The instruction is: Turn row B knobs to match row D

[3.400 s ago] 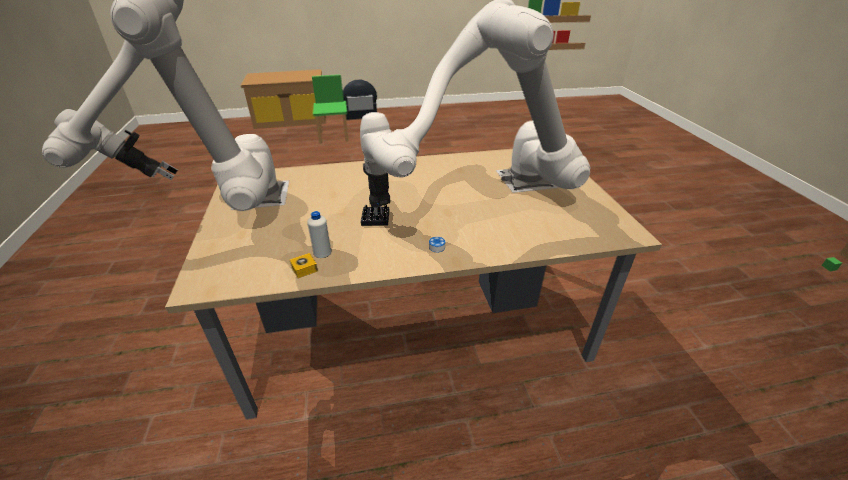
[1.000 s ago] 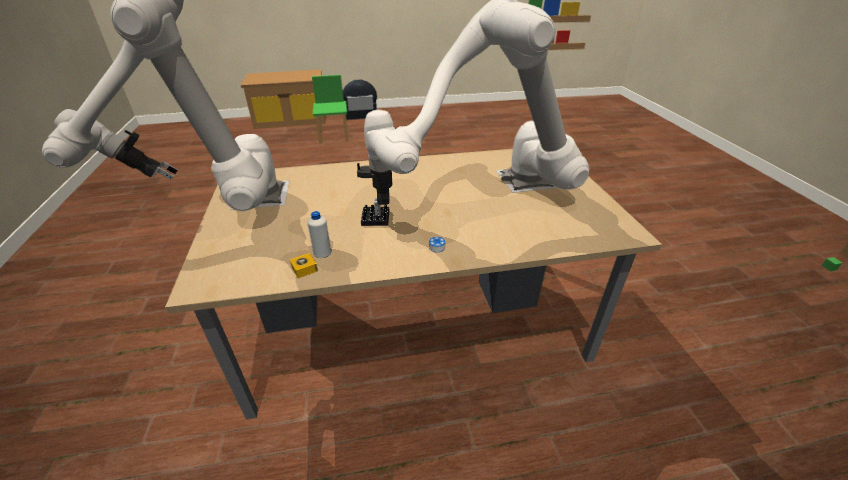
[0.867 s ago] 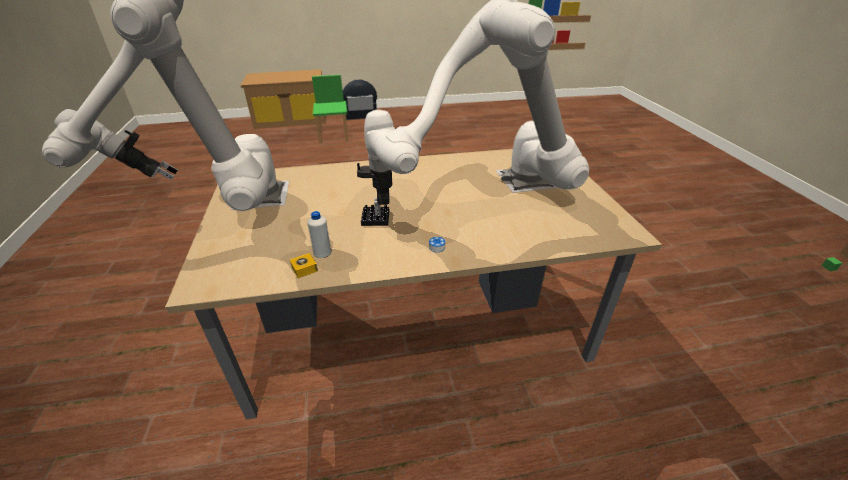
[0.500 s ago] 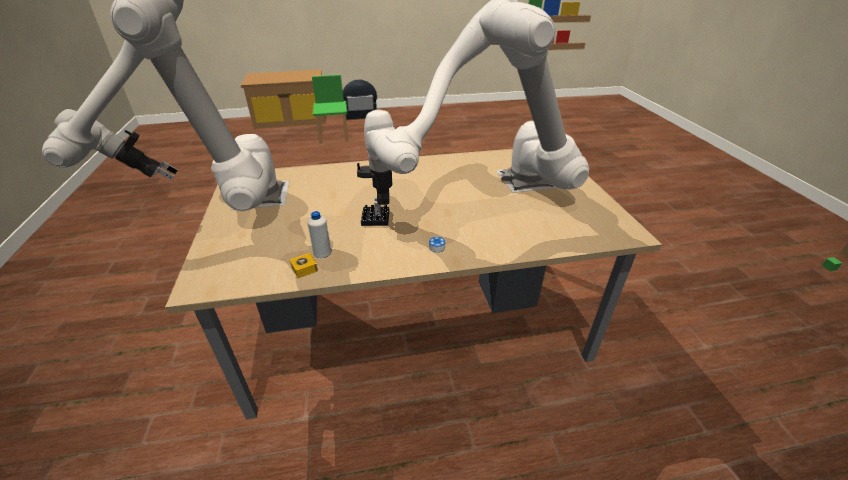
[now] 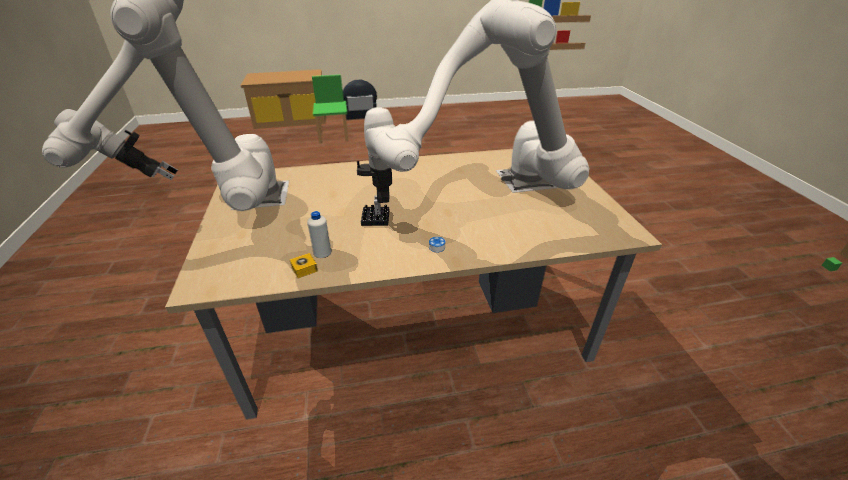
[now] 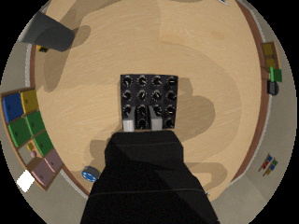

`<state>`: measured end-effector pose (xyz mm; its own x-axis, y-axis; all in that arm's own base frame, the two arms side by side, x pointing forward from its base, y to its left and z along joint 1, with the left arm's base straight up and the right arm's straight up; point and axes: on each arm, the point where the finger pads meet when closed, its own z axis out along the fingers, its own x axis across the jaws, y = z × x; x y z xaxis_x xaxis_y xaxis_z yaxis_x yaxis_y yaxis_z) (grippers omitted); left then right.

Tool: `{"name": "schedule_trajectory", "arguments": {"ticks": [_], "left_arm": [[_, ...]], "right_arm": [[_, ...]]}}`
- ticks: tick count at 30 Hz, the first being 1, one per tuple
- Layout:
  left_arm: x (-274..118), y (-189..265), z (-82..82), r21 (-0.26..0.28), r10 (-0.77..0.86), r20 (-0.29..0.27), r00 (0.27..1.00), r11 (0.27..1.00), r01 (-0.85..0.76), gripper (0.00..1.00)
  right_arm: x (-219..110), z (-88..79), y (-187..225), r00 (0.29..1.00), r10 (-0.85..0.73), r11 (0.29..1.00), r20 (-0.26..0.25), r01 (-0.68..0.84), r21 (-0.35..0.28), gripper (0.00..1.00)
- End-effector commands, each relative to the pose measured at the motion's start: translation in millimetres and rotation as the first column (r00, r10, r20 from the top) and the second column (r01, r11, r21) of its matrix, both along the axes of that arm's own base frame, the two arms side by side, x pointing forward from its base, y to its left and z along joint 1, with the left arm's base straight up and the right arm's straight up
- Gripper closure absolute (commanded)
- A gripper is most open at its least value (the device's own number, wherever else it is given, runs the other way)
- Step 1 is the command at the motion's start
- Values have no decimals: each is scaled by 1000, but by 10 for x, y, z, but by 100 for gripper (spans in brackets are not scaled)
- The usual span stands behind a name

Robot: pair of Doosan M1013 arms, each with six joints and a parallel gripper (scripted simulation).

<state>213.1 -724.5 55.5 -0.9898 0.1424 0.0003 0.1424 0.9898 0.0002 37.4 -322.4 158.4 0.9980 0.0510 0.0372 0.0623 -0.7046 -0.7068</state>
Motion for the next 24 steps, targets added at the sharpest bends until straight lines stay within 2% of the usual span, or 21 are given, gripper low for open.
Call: {"name": "schedule_trajectory", "arguments": {"ticks": [1,8,16,21,24], "left_arm": [[3,-6,140,-2,0,1,1000,1000,0,54],[3,-6,303,-2,0,1,1000,1000,0,54],[1,-8,312,-2,-13,1,1000,1000,13,54],[-9,-19,320,-2,-87,1,996,996,87,54],[-30,-38,338,-2,-246,1,969,969,246,54]], "right_arm": [[1,4,-3,1000,0,1000,0,0,-1,0],[1,4,-3,1000,0,1000,0,0,-1,0],[1,4,-3,1000,0,1000,0,0,-1,0],[1,4,-3,1000,0,1000,0,0,-1,0],[1,4,-3,1000,0,1000,0,0,-1,0]]}}
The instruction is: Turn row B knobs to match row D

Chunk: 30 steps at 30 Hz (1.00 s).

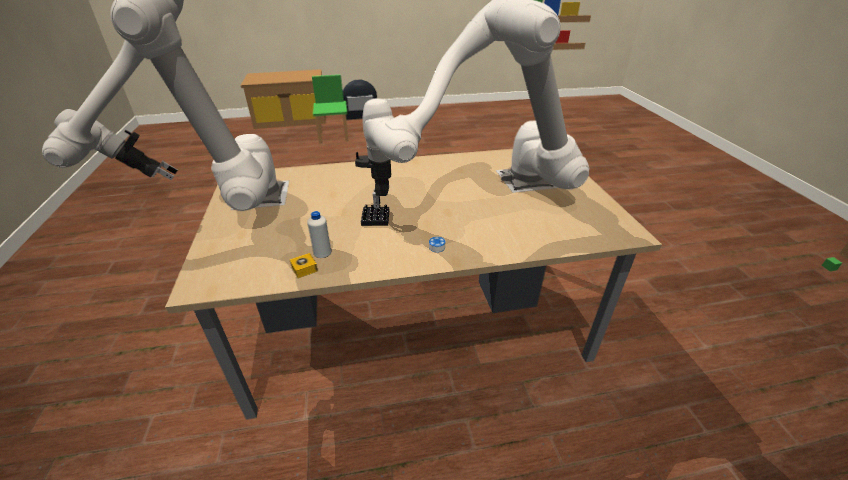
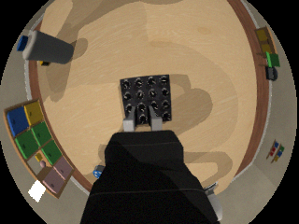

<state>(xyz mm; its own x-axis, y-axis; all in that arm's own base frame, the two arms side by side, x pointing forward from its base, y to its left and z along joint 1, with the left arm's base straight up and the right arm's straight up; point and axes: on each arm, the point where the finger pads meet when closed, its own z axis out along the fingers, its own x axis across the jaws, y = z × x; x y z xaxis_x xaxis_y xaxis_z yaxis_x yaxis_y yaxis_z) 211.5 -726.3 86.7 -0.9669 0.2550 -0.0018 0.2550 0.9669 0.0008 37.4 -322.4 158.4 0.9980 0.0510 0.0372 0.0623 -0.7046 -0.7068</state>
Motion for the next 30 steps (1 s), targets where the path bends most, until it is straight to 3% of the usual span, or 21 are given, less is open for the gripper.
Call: {"name": "schedule_trajectory", "arguments": {"ticks": [1,12,14,15,21,29,30], "left_arm": [[-16,-23,28,-2,-156,-1,988,988,156,54],[-54,-42,73,-1,-535,0,845,845,535,54],[-54,-42,73,-1,-535,0,845,845,535,54],[-59,-42,84,-1,-619,0,785,785,619,54],[-63,-37,107,-1,-762,0,648,648,762,54],[-52,-22,140,0,-918,0,397,397,918,54],[-52,-22,140,0,-918,0,397,397,918,54]], "right_arm": [[1,4,-3,1000,0,1000,0,0,-1,0],[1,4,-3,1000,0,1000,0,0,-1,0],[1,4,-3,1000,0,1000,0,0,-1,0],[1,4,-3,1000,0,1000,0,0,-1,0],[1,4,-3,1000,0,1000,0,0,-1,0],[1,4,-3,1000,0,1000,0,0,-1,0],[1,4,-3,1000,0,1000,0,0,-1,0]]}}
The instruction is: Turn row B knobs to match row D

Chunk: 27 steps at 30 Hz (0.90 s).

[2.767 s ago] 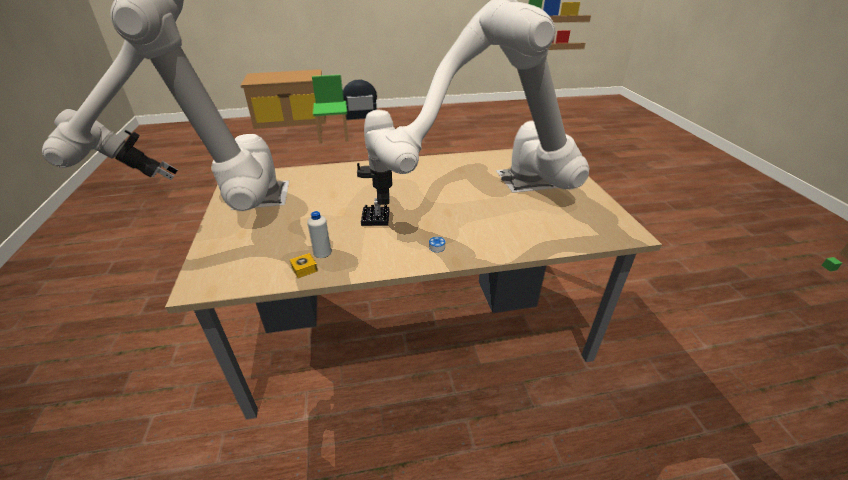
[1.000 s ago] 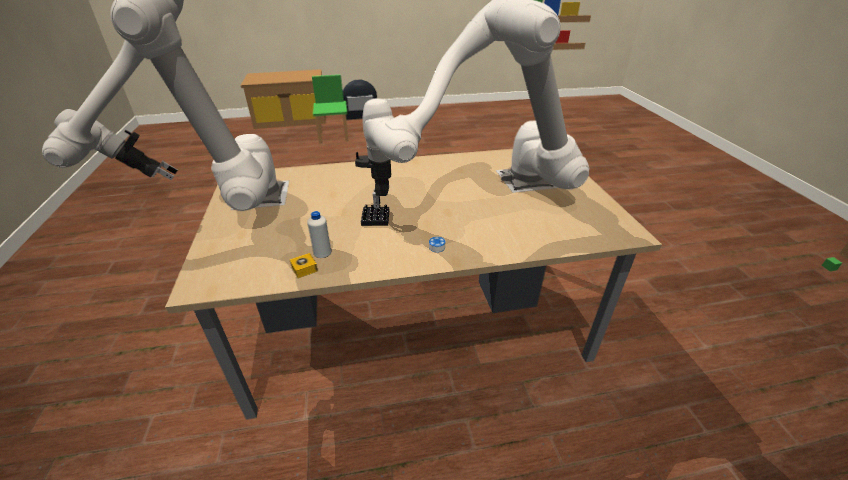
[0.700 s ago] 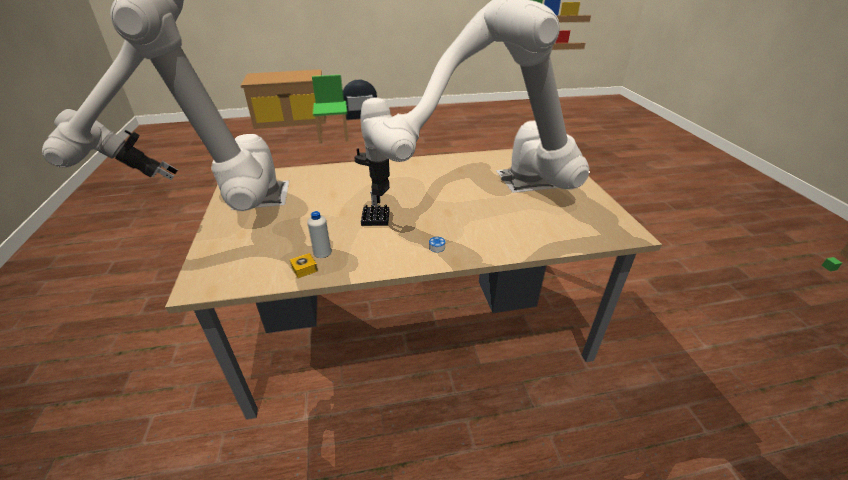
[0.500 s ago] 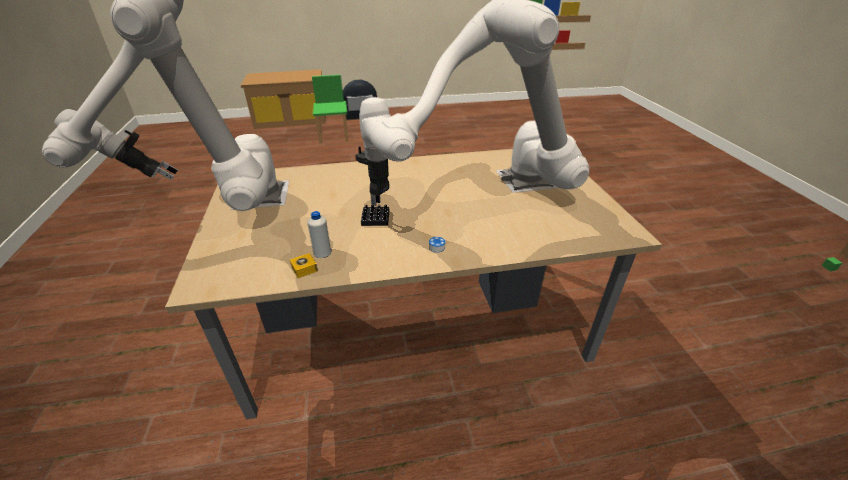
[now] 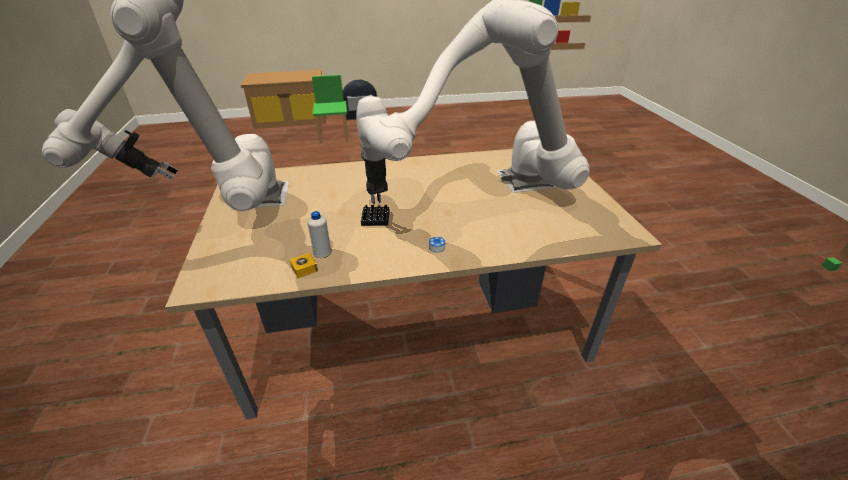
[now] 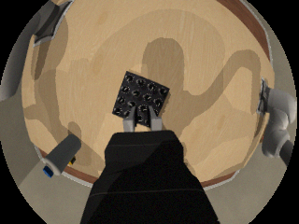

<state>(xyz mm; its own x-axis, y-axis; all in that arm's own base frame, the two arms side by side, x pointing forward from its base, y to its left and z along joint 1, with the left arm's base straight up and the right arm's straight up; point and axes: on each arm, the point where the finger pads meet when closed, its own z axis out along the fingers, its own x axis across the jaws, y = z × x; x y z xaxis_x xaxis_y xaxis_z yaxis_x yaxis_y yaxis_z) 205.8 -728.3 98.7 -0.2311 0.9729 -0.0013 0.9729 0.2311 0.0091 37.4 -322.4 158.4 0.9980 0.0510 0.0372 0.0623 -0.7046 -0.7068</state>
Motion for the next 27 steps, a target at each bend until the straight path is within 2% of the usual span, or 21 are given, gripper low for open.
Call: {"name": "schedule_trajectory", "arguments": {"ticks": [1,3,7,13,27], "left_arm": [[5,-1,20,-2,-82,-8,997,997,82,54],[17,7,35,-2,-213,-8,977,977,213,54],[33,16,50,-2,-340,-8,941,941,340,54],[68,29,74,-2,-529,-7,849,849,529,54],[75,31,78,-2,-558,-7,830,830,558,54]], "right_arm": [[1,4,-3,1000,0,1000,0,0,-1,0],[1,4,-3,1000,0,1000,0,0,-1,0],[1,4,-3,1000,0,1000,0,0,-1,0],[1,4,-3,1000,0,1000,0,0,-1,0],[1,4,-3,1000,0,1000,0,0,-1,0]]}}
